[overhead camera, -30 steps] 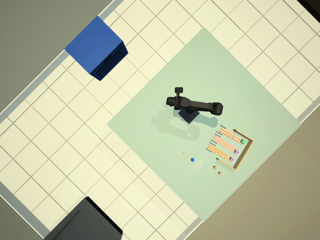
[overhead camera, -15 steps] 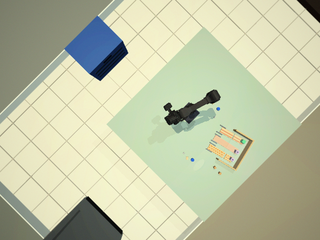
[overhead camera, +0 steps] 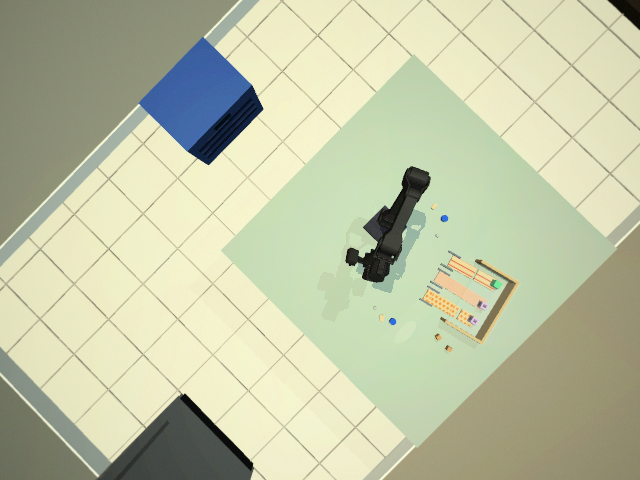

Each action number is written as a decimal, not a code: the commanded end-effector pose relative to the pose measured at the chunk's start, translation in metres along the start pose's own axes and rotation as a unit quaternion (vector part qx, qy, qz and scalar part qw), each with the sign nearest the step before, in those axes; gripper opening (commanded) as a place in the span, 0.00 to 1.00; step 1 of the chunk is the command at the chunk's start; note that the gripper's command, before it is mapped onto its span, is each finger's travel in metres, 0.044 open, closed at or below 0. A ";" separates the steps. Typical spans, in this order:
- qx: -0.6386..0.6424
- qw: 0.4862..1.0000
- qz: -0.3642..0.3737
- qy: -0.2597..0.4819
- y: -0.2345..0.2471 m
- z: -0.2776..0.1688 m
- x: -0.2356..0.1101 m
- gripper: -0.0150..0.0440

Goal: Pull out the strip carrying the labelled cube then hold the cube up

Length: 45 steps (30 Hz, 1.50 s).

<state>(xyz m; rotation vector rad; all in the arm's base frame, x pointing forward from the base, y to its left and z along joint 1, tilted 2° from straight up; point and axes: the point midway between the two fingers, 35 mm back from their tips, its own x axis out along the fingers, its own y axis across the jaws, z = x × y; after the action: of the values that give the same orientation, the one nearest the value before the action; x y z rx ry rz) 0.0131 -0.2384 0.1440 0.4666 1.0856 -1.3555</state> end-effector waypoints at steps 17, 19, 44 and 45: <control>-0.266 0.867 0.348 -0.238 0.256 0.026 -0.131 0.93; -0.287 0.840 0.386 -0.251 0.277 0.012 -0.153 0.93; -0.347 0.793 0.438 -0.242 0.317 -0.017 -0.189 0.80; -0.362 0.797 0.428 -0.225 0.322 -0.015 -0.185 0.75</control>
<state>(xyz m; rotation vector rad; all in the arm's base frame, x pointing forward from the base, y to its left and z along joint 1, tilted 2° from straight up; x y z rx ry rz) 0.3226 -0.0516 0.1989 0.0257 0.6543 -0.1722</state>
